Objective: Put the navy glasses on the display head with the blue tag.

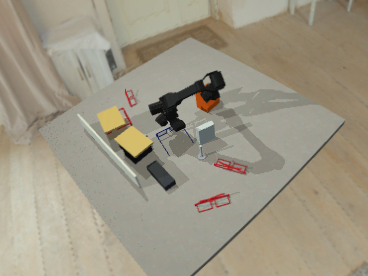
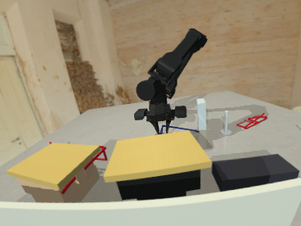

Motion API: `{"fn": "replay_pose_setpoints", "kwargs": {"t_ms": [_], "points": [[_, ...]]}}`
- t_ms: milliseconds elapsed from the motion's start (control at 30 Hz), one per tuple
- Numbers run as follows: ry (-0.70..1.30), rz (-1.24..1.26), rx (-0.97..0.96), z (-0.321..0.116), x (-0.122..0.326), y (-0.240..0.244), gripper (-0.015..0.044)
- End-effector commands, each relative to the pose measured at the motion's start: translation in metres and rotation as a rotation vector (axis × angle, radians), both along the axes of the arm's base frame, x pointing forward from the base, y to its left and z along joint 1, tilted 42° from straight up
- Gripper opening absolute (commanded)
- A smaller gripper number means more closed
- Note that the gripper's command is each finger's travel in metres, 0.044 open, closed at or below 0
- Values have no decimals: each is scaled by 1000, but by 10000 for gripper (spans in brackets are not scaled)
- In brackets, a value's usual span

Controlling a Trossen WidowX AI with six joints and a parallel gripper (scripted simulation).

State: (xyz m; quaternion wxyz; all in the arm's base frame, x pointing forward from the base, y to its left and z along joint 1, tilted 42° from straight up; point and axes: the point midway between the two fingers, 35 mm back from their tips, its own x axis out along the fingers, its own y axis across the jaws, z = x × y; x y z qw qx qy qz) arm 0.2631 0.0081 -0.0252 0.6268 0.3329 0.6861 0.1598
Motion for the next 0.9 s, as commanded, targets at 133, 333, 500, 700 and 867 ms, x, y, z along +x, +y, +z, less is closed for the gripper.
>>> {"fn": "replay_pose_setpoints", "kwargs": {"t_ms": [133, 333, 500, 700, 867], "points": [[0, 0, 0, -1, 0, 0, 120], [0, 0, 0, -1, 0, 0, 80], [0, 0, 0, -1, 0, 0, 47], [0, 0, 0, -1, 0, 0, 7], [0, 0, 0, -1, 0, 0, 0]]}}
